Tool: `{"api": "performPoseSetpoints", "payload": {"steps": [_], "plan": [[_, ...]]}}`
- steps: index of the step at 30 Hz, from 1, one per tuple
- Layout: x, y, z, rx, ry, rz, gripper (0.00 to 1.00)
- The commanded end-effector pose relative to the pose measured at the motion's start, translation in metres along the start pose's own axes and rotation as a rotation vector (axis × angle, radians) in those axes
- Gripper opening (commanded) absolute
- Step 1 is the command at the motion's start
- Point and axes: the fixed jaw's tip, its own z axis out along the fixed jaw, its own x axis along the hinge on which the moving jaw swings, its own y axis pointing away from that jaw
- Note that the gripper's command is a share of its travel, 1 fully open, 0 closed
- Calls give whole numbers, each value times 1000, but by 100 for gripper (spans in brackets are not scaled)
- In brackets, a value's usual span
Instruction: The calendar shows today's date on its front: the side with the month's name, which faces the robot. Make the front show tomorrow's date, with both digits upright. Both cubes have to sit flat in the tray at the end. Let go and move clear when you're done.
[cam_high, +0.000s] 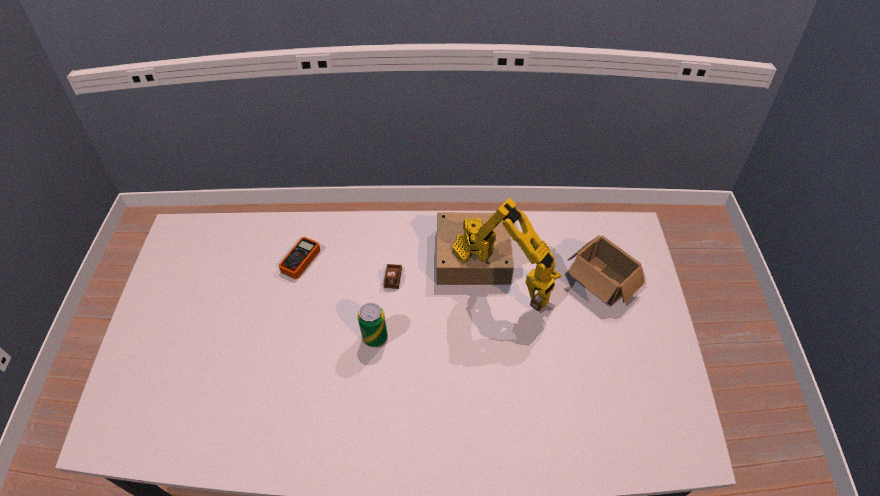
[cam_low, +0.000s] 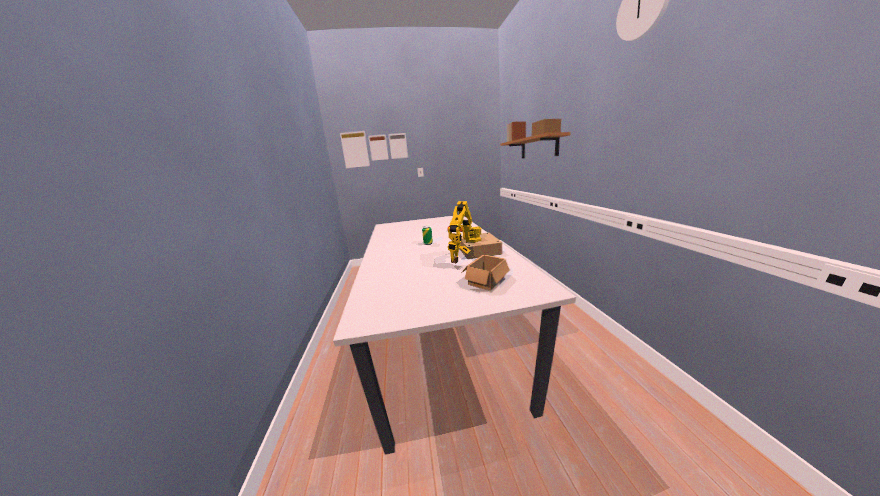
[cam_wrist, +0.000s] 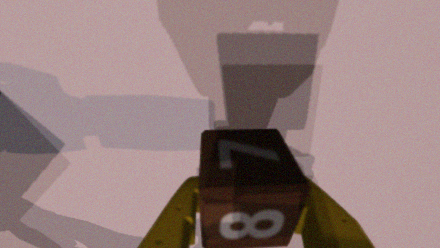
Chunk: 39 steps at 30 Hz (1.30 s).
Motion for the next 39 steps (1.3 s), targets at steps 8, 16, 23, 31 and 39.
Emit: {"api": "performPoseSetpoints", "payload": {"steps": [8, 16, 23, 31, 39], "plan": [[-2, 4, 8, -15, 0, -10, 0], [-2, 4, 9, -15, 0, -10, 0], [-2, 4, 14, -15, 0, -10, 0], [-2, 4, 14, -15, 0, -10, 0], [-2, 4, 19, -15, 0, -10, 0]]}}
